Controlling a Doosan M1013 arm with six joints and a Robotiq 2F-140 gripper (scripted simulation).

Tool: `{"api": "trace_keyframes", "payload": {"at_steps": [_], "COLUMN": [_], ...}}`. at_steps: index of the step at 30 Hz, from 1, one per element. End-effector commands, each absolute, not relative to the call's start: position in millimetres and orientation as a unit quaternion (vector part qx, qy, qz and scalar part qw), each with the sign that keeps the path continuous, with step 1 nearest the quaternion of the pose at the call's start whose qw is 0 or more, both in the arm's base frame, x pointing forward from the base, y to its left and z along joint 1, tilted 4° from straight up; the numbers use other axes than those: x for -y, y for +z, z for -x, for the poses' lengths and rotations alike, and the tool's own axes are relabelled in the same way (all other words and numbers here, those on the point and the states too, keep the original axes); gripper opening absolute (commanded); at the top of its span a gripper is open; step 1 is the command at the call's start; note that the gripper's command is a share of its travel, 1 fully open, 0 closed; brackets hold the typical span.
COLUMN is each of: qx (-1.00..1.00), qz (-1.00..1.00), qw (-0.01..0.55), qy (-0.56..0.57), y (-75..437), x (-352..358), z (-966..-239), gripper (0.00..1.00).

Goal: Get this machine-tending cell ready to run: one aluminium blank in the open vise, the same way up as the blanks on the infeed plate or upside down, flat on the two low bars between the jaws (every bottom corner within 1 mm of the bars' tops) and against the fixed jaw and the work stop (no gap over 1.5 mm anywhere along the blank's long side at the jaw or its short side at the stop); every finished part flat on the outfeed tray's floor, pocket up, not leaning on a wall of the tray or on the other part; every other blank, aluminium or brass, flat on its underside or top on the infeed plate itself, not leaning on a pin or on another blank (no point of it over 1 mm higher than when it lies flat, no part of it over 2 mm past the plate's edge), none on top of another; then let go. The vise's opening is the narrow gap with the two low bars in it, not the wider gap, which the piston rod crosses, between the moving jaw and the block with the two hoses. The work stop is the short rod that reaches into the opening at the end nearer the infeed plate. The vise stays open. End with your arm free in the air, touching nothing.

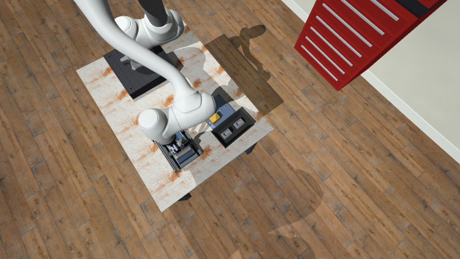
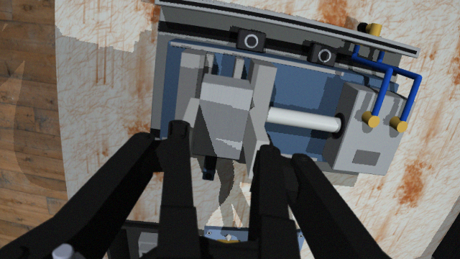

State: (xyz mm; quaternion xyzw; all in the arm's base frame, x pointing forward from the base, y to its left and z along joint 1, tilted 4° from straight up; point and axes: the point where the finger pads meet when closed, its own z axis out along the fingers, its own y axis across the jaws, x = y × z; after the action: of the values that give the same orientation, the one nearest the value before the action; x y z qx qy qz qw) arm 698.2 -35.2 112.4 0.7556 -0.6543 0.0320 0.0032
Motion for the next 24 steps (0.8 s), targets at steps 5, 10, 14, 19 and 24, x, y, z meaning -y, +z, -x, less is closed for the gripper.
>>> {"api": "trace_keyframes", "payload": {"at_steps": [5, 10, 14, 19, 24], "qx": [0.654, 0.654, 0.654, 0.654, 0.654], "qz": [-0.756, -0.756, -0.756, -0.756, -0.756], "qw": [0.003, 0.003, 0.003, 0.003, 0.003], "qy": [0.032, 0.032, 0.032, 0.032, 0.032], "y": [112.3, 112.0, 111.5, 110.6, 109.8], "x": [35.2, 35.2, 35.2, 35.3, 35.3], "z": [-698.2, -698.2, -698.3, -698.3, -698.3], "gripper": [0.0, 0.0, 0.0, 0.0, 0.0]}}
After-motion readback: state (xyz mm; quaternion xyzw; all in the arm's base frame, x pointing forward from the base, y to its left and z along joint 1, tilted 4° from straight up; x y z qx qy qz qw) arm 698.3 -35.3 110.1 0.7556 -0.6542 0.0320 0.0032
